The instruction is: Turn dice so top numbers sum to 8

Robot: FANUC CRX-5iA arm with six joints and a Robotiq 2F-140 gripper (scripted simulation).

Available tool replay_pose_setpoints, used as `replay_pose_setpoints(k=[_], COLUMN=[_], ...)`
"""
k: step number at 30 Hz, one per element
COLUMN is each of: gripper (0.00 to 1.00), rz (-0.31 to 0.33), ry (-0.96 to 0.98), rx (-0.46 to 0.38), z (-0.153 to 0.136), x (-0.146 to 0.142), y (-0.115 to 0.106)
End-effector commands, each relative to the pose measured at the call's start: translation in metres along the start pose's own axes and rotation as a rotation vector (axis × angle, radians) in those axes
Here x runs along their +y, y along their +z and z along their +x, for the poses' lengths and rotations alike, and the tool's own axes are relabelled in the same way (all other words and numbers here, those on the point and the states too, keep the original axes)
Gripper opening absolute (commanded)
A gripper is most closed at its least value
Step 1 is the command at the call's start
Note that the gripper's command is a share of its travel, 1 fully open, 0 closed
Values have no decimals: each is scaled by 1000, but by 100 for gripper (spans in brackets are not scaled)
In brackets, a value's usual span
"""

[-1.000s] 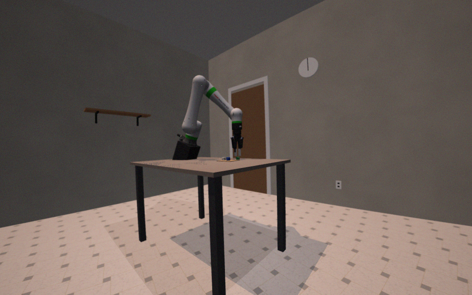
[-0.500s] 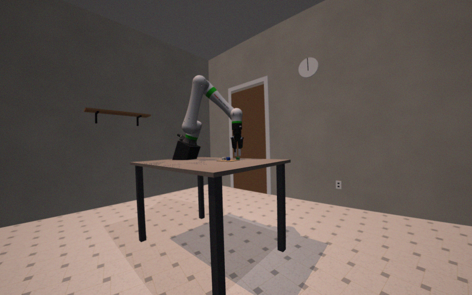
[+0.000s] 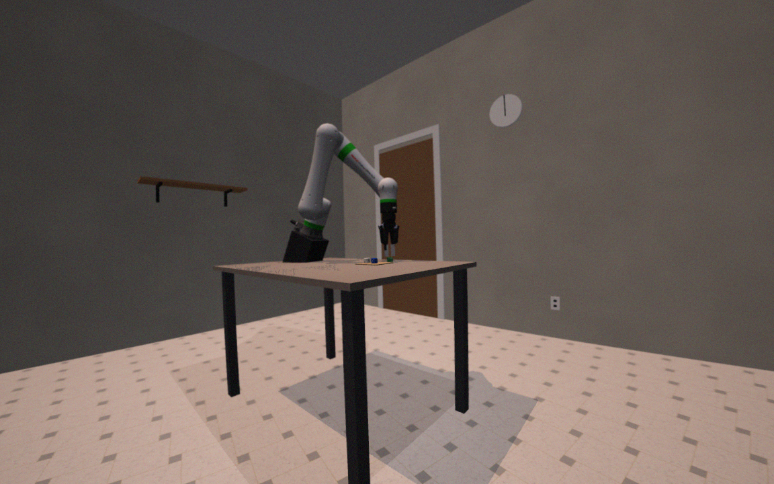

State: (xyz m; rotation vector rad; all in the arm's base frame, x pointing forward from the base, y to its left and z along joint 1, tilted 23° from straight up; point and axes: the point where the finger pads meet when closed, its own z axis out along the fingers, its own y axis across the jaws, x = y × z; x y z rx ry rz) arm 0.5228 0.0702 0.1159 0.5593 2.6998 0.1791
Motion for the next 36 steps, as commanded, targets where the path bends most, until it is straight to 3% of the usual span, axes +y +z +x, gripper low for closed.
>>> replay_pose_setpoints(k=[1, 18, 36], gripper=[25, 25, 25], rz=[0, 0, 0], ry=[0, 0, 0], rx=[0, 0, 0], z=[0, 0, 0], x=[0, 0, 0], y=[3, 27, 29])
